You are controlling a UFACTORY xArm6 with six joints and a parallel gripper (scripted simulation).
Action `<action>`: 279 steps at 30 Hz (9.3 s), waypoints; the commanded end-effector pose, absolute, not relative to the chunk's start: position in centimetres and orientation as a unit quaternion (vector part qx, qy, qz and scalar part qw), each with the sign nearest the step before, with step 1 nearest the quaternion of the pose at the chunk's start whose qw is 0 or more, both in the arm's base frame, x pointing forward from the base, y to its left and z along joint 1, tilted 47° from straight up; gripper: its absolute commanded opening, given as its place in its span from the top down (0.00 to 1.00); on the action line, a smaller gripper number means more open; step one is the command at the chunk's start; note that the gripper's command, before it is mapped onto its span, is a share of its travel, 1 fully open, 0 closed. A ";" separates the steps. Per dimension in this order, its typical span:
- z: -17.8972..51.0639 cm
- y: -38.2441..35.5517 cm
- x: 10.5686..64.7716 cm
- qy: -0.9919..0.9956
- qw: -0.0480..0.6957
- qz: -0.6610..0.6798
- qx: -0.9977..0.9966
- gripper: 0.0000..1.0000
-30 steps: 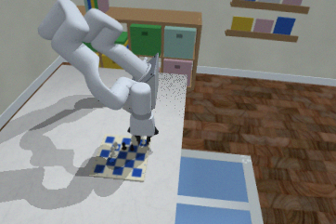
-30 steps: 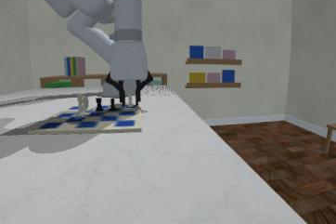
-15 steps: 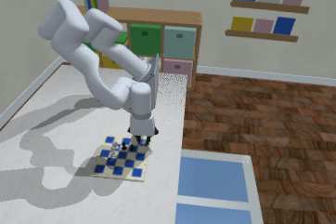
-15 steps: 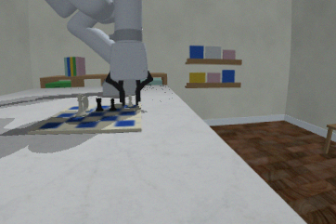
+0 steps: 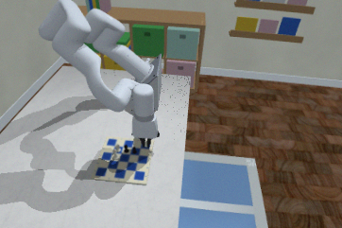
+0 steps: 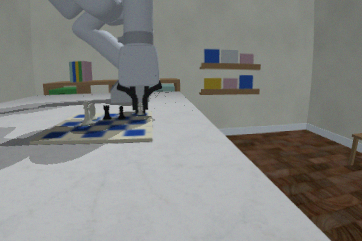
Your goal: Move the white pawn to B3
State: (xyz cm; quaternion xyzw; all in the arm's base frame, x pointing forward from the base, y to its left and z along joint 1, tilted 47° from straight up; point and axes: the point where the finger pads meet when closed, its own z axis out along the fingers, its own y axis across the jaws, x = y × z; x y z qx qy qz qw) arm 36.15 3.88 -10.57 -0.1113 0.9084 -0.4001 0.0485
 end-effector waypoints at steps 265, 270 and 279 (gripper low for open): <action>-4.3 1.5 48.4 0.803 -0.102 -0.389 -0.440 1.00; -4.3 1.5 48.4 0.803 -0.102 -0.389 -0.440 1.00; -4.3 1.5 48.4 0.803 -0.102 -0.389 -0.440 0.86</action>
